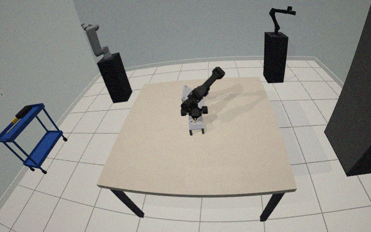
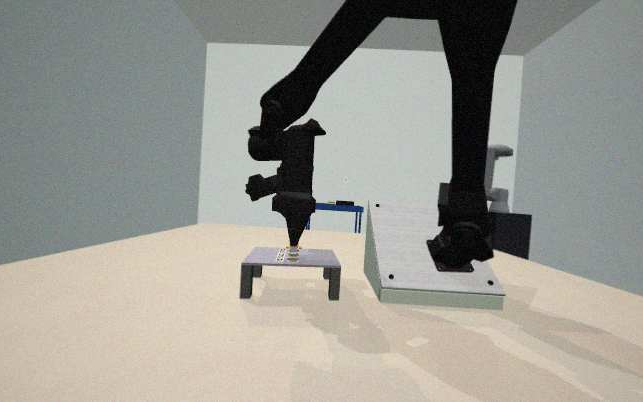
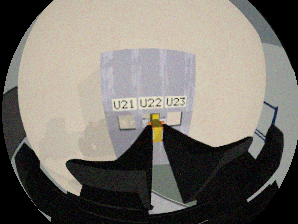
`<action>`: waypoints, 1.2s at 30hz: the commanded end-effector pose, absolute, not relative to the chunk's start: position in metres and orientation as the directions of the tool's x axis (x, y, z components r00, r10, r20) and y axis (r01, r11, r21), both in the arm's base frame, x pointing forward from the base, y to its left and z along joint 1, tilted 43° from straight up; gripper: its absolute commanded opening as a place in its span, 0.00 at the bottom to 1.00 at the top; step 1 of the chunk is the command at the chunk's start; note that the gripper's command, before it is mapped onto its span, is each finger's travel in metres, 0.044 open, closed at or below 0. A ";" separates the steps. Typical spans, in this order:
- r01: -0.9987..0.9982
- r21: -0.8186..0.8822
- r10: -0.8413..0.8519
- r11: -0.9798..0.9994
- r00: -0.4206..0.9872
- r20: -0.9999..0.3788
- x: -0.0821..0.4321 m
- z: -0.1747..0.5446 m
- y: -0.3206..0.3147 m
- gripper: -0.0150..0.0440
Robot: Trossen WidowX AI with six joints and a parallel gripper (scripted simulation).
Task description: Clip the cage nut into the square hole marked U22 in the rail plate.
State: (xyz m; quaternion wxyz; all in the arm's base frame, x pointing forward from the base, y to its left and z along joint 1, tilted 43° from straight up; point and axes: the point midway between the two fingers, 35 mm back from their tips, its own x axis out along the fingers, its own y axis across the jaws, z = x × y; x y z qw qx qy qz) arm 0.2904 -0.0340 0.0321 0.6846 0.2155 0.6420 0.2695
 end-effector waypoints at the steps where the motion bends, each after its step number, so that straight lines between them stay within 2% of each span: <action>1: -0.089 0.636 0.641 0.766 0.030 -0.767 0.290 0.032 -0.035 0.29; 36: -0.088 0.622 0.626 0.778 0.032 -0.779 0.290 0.032 -0.034 0.29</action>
